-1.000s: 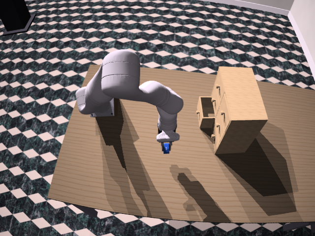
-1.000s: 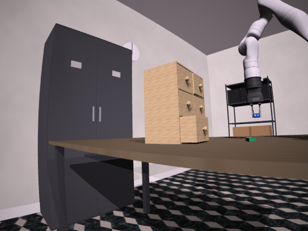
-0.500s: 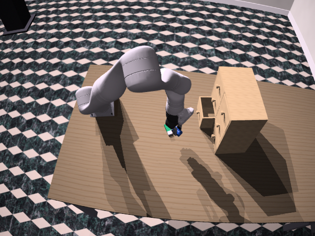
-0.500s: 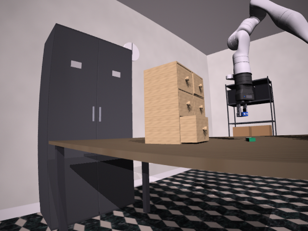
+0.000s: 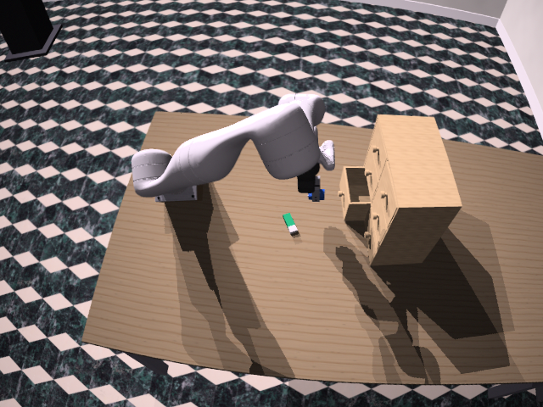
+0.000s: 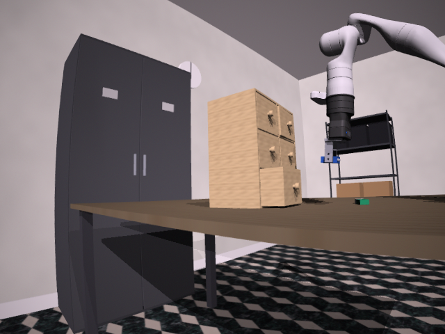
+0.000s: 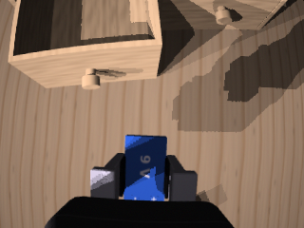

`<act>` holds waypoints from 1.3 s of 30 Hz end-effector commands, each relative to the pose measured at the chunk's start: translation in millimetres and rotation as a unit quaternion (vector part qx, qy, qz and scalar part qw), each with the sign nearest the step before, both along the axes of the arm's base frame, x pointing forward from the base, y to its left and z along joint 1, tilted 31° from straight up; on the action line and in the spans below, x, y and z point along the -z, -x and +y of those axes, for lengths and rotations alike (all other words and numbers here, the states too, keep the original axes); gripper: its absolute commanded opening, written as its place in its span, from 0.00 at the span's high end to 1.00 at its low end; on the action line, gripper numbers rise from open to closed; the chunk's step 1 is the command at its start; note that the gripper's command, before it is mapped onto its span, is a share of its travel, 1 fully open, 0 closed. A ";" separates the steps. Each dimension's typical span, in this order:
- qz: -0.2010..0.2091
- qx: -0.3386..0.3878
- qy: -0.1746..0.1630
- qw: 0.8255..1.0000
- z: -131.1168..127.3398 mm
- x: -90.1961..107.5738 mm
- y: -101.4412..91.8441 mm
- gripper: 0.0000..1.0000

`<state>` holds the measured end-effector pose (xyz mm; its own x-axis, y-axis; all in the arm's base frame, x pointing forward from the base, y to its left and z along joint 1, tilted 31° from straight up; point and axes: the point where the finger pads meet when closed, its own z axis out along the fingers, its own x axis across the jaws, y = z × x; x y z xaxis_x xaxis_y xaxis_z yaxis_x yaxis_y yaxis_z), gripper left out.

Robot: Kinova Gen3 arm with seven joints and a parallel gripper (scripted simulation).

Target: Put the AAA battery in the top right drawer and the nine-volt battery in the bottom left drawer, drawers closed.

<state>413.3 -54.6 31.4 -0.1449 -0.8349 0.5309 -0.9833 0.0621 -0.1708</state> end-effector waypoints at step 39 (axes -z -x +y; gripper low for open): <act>0.077 -0.023 -0.013 0.997 18.8 -2.8 6.9 0.49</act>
